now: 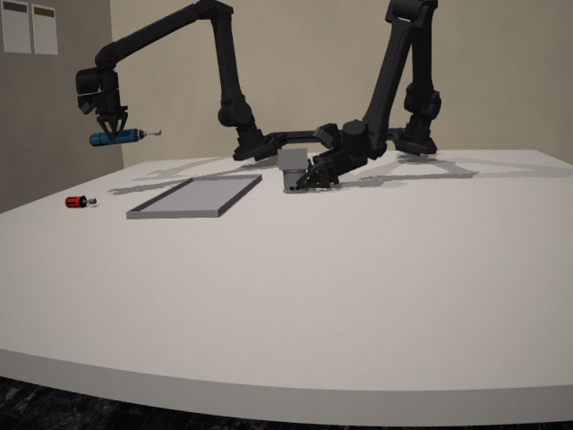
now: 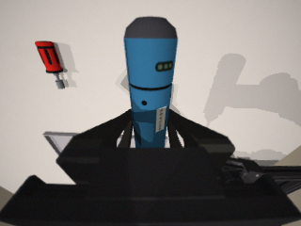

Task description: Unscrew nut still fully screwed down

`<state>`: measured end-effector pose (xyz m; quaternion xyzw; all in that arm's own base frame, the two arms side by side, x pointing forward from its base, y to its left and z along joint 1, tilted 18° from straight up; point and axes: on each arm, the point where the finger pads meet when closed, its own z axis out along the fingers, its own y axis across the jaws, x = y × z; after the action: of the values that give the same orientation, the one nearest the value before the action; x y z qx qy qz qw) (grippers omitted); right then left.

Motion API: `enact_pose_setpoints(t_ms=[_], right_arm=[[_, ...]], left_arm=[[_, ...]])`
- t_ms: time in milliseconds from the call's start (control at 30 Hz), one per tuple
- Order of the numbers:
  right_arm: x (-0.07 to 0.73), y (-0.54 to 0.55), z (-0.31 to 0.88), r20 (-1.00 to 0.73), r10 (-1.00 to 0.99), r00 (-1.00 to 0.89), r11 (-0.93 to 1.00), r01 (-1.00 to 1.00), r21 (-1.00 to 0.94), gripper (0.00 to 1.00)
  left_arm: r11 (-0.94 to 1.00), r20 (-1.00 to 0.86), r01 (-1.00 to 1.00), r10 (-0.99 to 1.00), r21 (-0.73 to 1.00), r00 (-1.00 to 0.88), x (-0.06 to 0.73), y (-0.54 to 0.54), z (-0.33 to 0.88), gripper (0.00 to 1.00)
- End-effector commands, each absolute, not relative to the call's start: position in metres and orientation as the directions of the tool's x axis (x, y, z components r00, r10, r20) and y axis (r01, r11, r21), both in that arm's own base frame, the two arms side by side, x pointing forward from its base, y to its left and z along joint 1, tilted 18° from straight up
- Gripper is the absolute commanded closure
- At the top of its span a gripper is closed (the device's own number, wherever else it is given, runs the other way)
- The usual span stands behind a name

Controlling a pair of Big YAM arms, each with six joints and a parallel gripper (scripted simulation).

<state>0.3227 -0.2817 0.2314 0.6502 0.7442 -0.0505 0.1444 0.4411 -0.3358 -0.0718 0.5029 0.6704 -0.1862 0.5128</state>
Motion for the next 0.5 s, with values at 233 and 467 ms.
enact_pose_setpoints(t_ms=[233,467], right_arm=[[0.3390,-0.2891,0.2687,-0.319,0.944,-0.085,0.143,0.976,0.164,0.58],[0.3415,-0.2884,0.2679,-0.316,0.944,-0.092,0.148,0.976,0.160,0.58]], left_arm=[[0.424,-0.879,0.862,0.475,0.277,0.048,0.4462,-0.3404,-0.0662,0.41],[0.424,-0.879,0.862,0.475,0.277,0.048,0.4462,-0.3404,-0.0662,0.41]])
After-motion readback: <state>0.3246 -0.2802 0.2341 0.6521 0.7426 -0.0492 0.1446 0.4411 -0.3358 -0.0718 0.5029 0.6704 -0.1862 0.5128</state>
